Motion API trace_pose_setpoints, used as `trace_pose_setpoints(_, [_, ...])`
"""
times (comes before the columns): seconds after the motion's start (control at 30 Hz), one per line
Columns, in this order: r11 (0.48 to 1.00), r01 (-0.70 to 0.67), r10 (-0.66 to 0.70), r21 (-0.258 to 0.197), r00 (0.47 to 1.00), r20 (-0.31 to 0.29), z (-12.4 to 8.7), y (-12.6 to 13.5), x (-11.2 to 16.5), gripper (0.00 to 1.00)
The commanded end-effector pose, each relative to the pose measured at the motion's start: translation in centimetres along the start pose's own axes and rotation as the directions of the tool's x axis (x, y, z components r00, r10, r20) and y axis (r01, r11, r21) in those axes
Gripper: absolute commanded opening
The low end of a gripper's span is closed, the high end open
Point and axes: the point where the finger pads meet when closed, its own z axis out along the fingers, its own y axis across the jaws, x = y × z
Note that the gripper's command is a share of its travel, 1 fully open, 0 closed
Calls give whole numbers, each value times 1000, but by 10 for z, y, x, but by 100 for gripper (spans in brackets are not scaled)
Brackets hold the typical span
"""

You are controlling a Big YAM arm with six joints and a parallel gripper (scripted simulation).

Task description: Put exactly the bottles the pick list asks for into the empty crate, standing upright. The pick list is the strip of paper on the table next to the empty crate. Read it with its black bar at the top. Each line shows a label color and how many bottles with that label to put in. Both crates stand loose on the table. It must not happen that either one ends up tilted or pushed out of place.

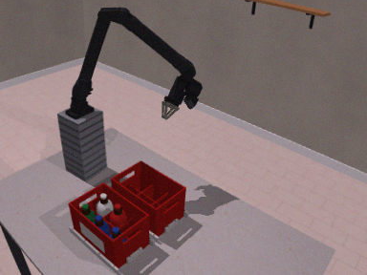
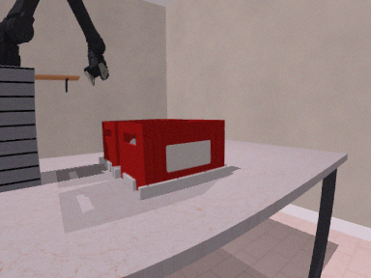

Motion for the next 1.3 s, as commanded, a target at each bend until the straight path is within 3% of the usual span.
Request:
trace_pose_setpoints(0.0, [989,-149,150,-20,987,63,-17,1,-5,61])
trace_pose_setpoints(0.3, [952,-297,304,-80,948,95,-27,9,-11,61])
trace_pose_setpoints(0.4, [914,-387,399,-122,912,96,-27,16,-10,61])
trace_pose_setpoints(0.5, [882,-446,461,-152,884,83,-22,7,-10,61])
trace_pose_setpoints(0.53, [873,-459,477,-163,874,93,-30,20,-11,61])
trace_pose_setpoints(0.73, [792,-565,593,-230,802,72,-35,26,-13,61])
trace_pose_setpoints(0.87, [762,-598,629,-249,774,66,-38,29,-15,61])
trace_pose_setpoints(0.9, [722,-636,673,-272,737,61,-39,30,-15,61])
trace_pose_setpoints(1.27, [505,-776,827,-378,560,-44,-52,44,-20,61])
